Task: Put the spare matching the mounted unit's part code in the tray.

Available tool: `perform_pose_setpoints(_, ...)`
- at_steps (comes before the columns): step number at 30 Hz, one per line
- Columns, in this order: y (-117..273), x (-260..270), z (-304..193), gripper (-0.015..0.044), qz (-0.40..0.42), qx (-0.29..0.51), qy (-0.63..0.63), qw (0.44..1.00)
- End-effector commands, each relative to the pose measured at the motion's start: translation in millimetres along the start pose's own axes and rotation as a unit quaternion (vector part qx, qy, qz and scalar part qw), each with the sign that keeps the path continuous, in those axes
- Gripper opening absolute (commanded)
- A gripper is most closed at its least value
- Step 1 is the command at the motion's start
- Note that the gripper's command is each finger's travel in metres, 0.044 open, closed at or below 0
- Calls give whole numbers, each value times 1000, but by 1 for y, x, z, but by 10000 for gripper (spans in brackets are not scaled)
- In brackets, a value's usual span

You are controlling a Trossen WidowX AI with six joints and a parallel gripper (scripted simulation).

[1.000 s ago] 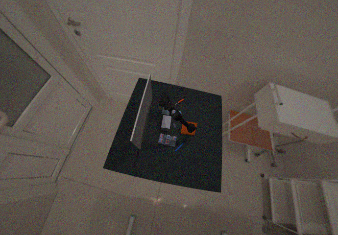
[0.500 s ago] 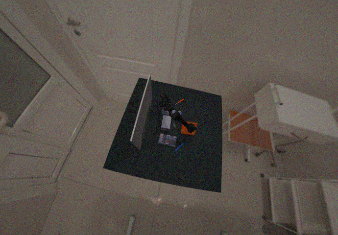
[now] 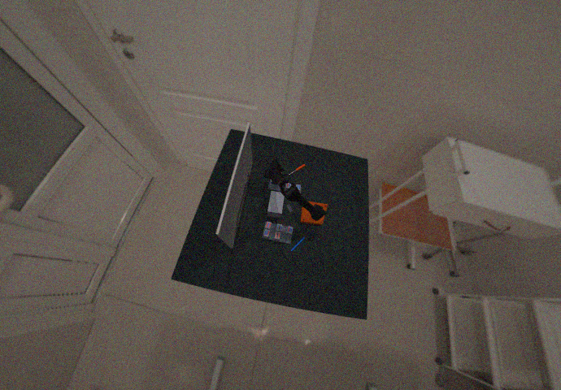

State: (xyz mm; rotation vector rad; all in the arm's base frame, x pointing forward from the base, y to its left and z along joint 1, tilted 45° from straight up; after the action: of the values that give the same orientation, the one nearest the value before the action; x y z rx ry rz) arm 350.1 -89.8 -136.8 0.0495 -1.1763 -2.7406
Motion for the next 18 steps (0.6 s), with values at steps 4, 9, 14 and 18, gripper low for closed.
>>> perform_pose_setpoints(4,-7,1,1,0,-1,-2,-2,1000)
perform_pose_setpoints(9,-7,1,1,26,0,0,0,1000)
perform_pose_setpoints(14,-7,1,1,157,0,0,0,1000)
perform_pose_setpoints(18,-7,1,1,263,0,0,0,1000)
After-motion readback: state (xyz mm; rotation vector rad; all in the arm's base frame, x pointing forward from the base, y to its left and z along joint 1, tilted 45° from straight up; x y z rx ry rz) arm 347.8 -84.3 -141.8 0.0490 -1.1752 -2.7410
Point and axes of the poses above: the point midway between the two fingers, 35 mm back from their tips, its own y axis back along the fingers, its own x axis across the jaws, z = x × y, the point moved 5 cm from there along y, back along the fingers, and after that the axes turned 2 degrees about y, right-handed, at the moved point
